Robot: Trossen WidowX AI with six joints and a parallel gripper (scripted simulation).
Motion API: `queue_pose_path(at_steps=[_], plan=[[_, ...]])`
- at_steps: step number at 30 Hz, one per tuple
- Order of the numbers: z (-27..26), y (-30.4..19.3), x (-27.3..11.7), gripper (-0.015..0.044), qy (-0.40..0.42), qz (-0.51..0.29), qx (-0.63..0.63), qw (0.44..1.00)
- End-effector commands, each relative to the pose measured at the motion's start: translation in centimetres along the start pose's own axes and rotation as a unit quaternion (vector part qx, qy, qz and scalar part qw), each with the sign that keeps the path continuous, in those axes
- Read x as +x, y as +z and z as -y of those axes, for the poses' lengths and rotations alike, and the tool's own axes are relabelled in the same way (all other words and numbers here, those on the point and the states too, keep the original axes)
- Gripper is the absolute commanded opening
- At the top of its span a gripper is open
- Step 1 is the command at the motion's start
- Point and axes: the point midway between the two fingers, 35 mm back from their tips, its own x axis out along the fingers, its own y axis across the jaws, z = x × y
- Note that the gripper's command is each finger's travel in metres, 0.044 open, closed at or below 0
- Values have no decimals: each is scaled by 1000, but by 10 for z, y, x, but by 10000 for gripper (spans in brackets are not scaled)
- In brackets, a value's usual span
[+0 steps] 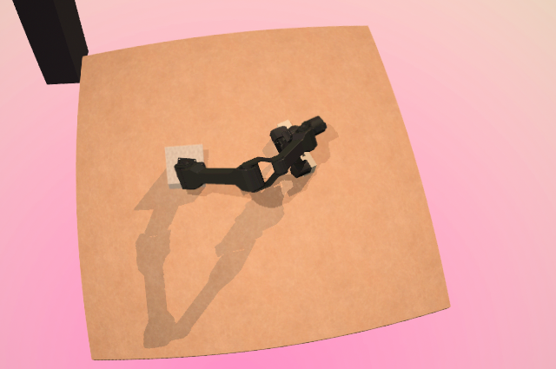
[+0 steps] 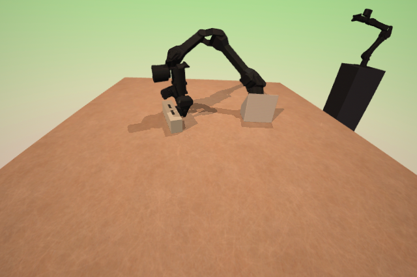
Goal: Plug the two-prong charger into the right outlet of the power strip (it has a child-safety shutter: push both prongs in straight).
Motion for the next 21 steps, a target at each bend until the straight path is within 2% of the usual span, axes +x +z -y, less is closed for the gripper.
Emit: queue_pose_path(at_steps=[1, 21], plan=[[0, -3, 1, 440, -2, -2, -1, 1000], [0, -14, 1, 440, -2, -2, -1, 1000]])
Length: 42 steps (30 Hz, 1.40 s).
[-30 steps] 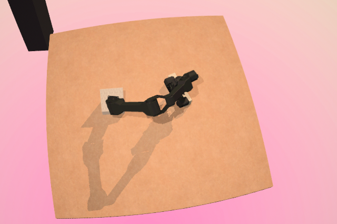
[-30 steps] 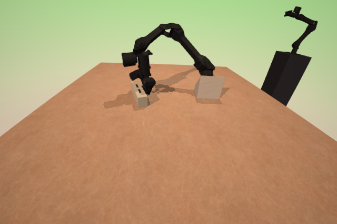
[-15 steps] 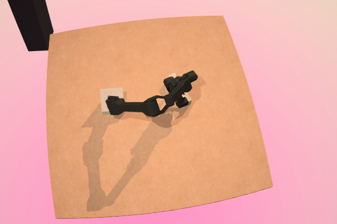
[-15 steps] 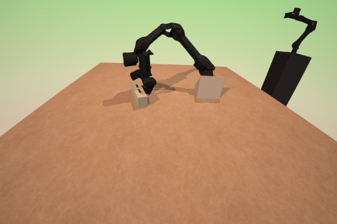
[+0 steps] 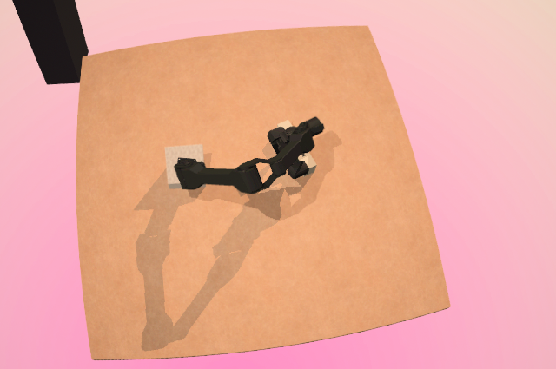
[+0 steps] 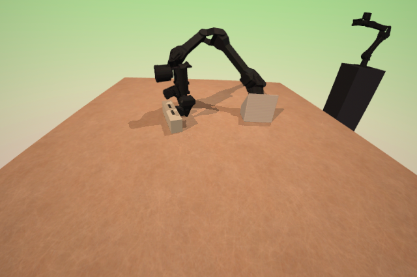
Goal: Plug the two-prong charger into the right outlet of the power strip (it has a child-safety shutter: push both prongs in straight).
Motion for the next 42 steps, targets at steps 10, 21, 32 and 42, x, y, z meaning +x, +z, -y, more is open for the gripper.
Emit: queue_pose_path(at_steps=[10, 21, 32, 42], plan=[[0, -15, 1, 440, -2, -2, -1, 1000], [0, -26, 2, 440, -2, -2, -1, 1000], [0, -38, 2, 440, -2, -2, -1, 1000], [0, -48, 3, 440, -2, -2, -1, 1000]])
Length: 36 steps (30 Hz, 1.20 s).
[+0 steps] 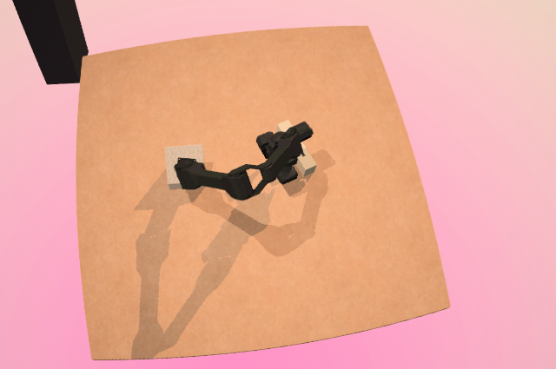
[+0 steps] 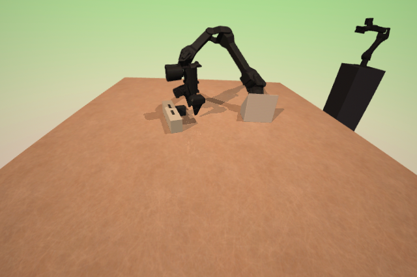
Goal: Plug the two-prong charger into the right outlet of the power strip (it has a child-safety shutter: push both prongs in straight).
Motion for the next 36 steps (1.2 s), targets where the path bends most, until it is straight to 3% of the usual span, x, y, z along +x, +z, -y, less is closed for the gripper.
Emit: queue_pose_path(at_steps=[1, 6, 16, 36], plan=[[0, -6, 1, 440, -2, -2, 0, 1000], [-1, -3, -4, 440, 1, 18, 0, 1000], [-2, 9, -76, 440, 0, 290, -1, 957], [-2, 9, -77, 440, -1, 295, -1, 956]])
